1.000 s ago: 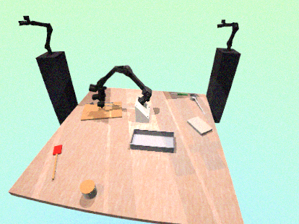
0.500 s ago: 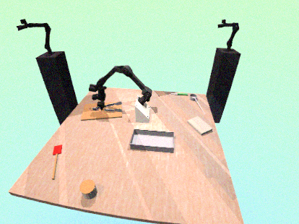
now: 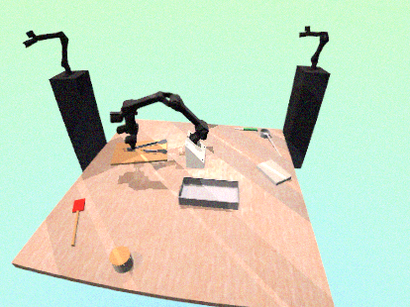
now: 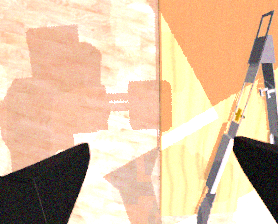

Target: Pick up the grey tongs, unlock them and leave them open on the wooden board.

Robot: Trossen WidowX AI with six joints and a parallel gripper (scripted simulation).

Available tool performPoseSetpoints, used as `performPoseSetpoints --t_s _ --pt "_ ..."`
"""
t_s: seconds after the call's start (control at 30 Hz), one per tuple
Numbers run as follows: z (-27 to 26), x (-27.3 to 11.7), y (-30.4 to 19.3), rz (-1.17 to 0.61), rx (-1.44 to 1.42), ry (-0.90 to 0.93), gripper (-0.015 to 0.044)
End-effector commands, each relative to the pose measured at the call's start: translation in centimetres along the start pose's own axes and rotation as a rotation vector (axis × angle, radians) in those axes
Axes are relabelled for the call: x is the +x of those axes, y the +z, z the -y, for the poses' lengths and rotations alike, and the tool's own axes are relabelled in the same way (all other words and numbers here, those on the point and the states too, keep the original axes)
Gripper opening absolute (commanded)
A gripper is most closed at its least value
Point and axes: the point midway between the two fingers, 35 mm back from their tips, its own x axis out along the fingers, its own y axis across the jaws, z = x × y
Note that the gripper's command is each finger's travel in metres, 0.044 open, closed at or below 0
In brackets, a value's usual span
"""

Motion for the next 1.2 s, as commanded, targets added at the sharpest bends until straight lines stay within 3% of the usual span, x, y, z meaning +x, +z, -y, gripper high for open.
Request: performPoseSetpoints --t_s 0.0,0.17,0.37,1.17 --pt "-1.7 -0.9 -0.5 -0.027 0.016 0.013 0.044" --pt "-1.7 -1.5 -0.5 -0.026 0.014 0.011 0.044" --pt "-1.3 -5.8 -0.7 -0.015 0.002 -0.001 0.044" --pt "-1.3 -5.8 -0.7 -0.015 0.002 -0.001 0.044"
